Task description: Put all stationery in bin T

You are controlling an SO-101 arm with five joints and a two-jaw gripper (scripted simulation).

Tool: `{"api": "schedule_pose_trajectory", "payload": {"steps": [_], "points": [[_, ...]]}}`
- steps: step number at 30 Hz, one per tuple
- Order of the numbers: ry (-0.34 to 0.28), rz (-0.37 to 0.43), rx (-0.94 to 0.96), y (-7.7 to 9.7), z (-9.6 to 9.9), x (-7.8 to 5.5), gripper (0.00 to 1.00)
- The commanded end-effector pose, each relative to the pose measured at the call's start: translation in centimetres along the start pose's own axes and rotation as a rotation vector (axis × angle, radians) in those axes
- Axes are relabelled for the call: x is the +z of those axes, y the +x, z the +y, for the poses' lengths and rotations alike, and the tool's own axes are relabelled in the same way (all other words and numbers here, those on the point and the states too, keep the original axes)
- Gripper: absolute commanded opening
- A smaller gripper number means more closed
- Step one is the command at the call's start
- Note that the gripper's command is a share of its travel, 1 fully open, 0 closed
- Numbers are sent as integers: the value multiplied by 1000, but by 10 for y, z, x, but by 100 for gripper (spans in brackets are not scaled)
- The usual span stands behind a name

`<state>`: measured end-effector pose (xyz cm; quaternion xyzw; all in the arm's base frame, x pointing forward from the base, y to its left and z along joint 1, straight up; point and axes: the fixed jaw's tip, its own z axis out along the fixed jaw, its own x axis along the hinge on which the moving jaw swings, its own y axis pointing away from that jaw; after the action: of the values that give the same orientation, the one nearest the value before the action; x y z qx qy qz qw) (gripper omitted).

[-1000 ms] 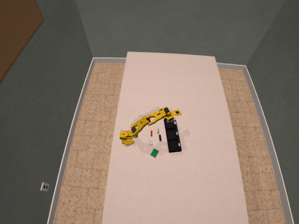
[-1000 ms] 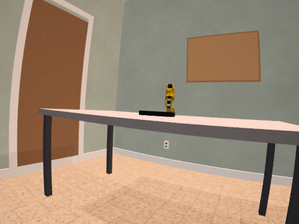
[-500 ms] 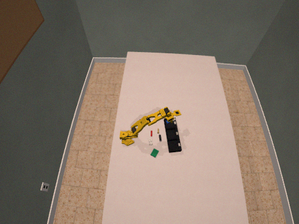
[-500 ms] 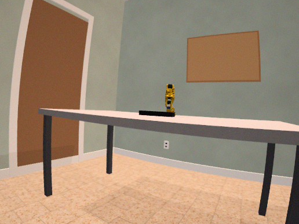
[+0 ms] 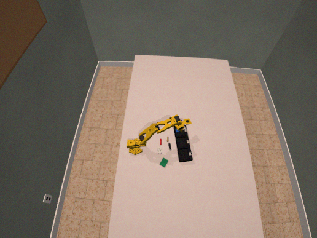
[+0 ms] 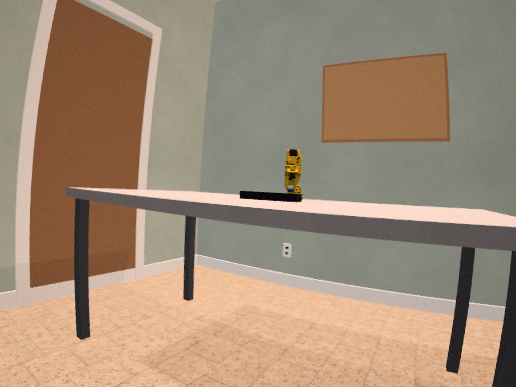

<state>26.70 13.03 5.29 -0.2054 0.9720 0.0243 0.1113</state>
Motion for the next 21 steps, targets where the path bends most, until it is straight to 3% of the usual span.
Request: {"api": "schedule_pose_trajectory", "payload": {"steps": [1,21], "points": [[0,-82,17,-10,-3,-16,0],[0,-82,17,-9,-3,-3,0]]}}
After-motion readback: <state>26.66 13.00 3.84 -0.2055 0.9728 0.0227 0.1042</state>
